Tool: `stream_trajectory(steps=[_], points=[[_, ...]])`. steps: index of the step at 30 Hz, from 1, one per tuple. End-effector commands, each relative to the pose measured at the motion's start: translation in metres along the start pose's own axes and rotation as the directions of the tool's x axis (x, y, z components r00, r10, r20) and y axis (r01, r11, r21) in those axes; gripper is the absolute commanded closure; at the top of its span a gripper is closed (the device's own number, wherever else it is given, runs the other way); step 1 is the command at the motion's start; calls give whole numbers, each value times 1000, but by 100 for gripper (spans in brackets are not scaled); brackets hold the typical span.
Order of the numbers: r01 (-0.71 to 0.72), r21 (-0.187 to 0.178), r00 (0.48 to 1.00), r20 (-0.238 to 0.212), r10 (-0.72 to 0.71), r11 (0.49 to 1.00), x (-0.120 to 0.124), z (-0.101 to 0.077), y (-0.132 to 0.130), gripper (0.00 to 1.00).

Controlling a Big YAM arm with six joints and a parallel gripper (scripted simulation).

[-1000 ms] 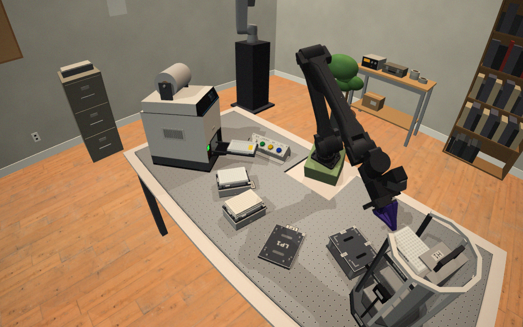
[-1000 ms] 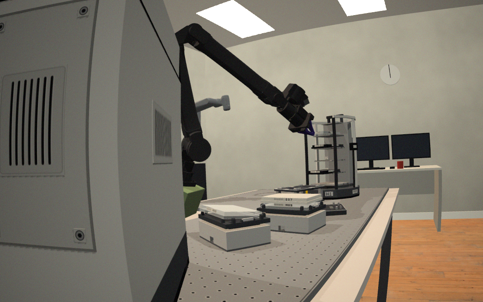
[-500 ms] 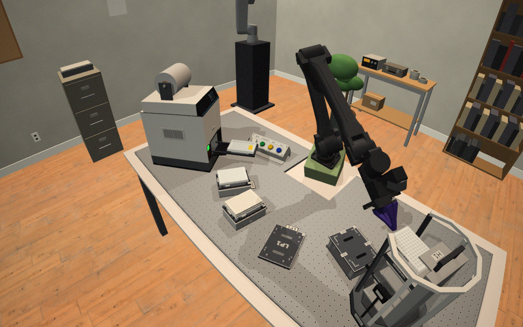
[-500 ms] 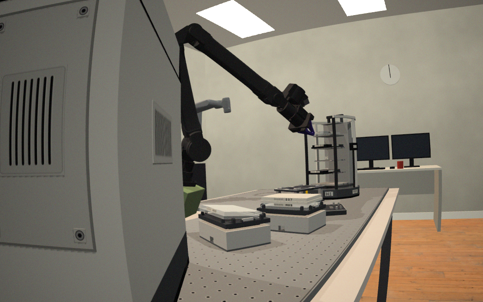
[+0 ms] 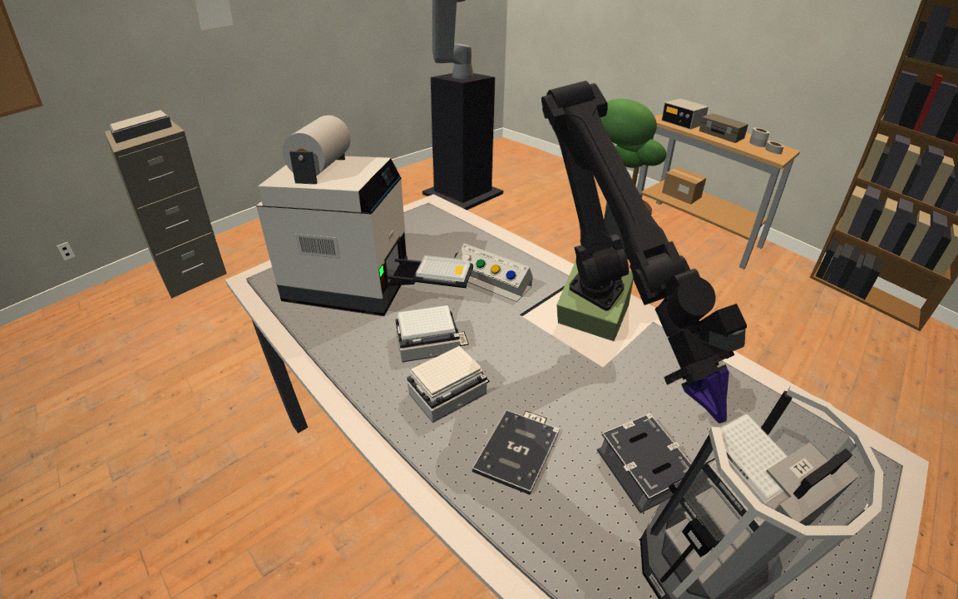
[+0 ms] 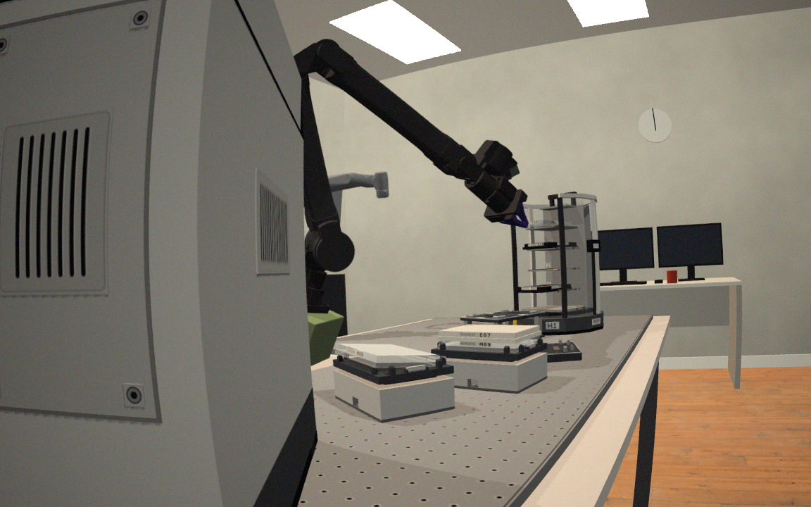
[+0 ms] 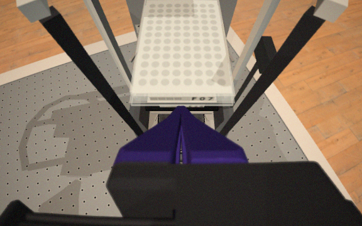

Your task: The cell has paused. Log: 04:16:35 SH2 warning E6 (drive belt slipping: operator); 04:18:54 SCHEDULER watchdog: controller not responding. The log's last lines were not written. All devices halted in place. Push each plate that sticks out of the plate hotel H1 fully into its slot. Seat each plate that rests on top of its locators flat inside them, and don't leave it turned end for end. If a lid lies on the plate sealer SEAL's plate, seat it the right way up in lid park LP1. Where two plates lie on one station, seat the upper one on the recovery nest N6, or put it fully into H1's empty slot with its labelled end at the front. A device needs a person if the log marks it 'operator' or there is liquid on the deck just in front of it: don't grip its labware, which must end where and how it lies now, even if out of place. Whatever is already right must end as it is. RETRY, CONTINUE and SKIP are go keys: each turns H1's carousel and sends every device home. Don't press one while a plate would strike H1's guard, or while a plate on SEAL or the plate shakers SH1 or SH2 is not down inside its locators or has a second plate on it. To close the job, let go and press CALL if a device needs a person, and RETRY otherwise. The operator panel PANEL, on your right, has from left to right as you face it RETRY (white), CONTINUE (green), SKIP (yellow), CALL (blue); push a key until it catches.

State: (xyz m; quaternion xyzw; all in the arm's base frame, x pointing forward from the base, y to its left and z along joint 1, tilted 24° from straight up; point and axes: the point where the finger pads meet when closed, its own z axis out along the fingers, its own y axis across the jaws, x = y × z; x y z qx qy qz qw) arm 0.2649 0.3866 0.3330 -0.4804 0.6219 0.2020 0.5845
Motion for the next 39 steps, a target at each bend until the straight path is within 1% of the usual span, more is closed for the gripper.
stream_trajectory(steps=[1,9,14,39], points=[[-7,19,997,75,6,1000,-41,4,-10,100],[-7,19,997,75,6,1000,-41,4,-10,100],[-7,14,997,77,6,1000,-43,6,-7,100],[-7,14,997,77,6,1000,-48,16,-7,100]])
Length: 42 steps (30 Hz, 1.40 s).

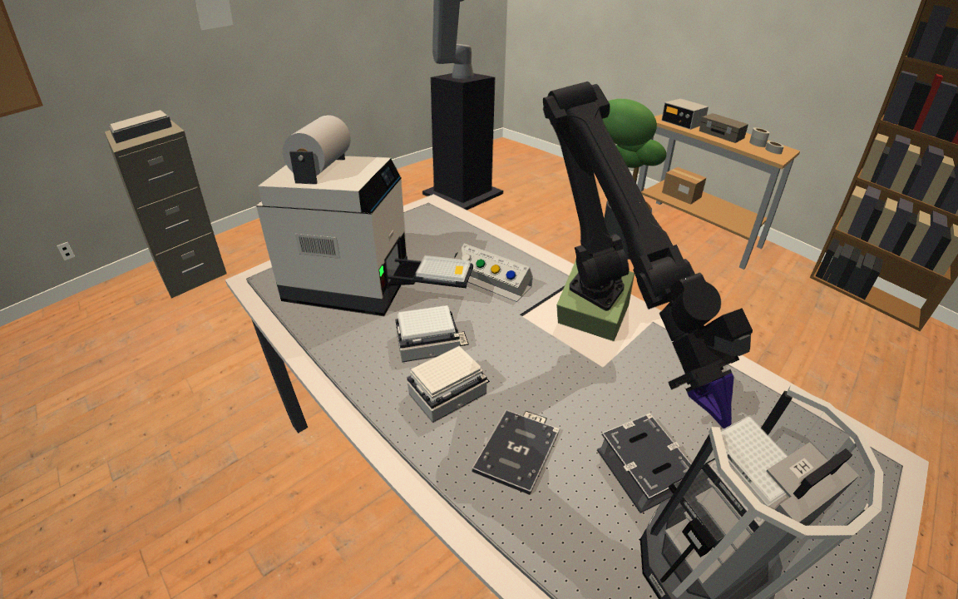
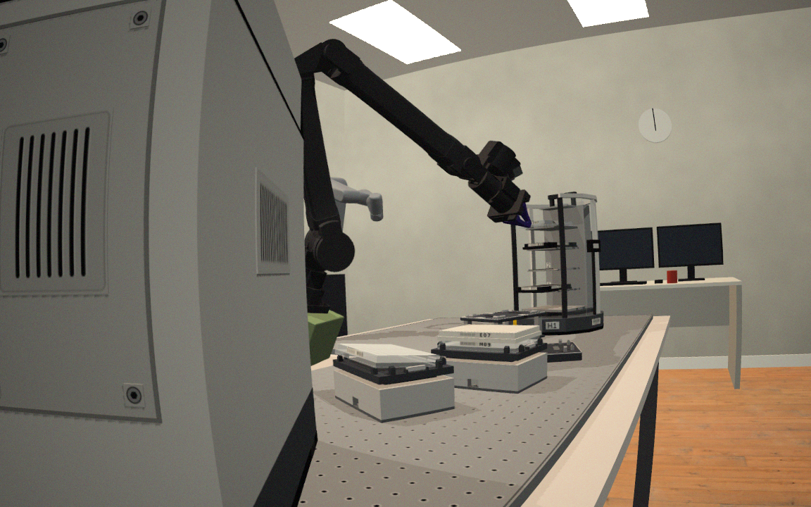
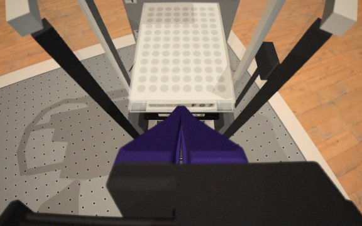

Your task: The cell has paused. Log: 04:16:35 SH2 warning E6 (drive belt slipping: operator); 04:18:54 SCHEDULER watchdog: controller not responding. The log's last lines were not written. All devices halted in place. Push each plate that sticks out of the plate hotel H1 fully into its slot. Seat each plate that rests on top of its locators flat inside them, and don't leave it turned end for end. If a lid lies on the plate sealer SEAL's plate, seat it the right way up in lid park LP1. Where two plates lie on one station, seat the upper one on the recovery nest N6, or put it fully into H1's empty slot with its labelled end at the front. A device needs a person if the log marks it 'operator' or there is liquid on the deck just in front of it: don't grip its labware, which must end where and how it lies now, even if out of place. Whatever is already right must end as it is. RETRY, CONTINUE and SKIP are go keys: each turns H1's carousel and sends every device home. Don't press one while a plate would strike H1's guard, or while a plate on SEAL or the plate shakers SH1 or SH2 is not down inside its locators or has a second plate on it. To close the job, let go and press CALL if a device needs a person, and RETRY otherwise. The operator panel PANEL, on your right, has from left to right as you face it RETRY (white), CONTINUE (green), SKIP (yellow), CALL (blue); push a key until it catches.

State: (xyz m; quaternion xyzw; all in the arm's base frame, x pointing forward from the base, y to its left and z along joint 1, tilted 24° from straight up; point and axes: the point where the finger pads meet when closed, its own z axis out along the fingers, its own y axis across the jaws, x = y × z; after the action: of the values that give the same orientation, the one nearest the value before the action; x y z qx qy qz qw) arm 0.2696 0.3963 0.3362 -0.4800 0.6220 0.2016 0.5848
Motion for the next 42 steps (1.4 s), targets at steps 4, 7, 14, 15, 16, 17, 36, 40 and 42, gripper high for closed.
stream_trajectory(steps=[4,7,14,15,16,17,36,40,42], points=[[-7,12,997,77,6,1000,-43,8,-7,100],[-8,13,997,77,7,1000,-44,9,-7,100],[-8,14,997,76,6,1000,-45,11,-8,100],[-8,14,997,76,7,1000,-45,12,-7,100],[-8,13,997,77,7,1000,-46,12,-7,100],[-7,12,997,77,7,1000,-46,13,-6,100],[-8,12,997,77,7,1000,-50,20,-6,100],[-8,12,997,77,7,1000,-51,22,-6,100],[-8,11,997,77,7,1000,-52,22,-6,100]])
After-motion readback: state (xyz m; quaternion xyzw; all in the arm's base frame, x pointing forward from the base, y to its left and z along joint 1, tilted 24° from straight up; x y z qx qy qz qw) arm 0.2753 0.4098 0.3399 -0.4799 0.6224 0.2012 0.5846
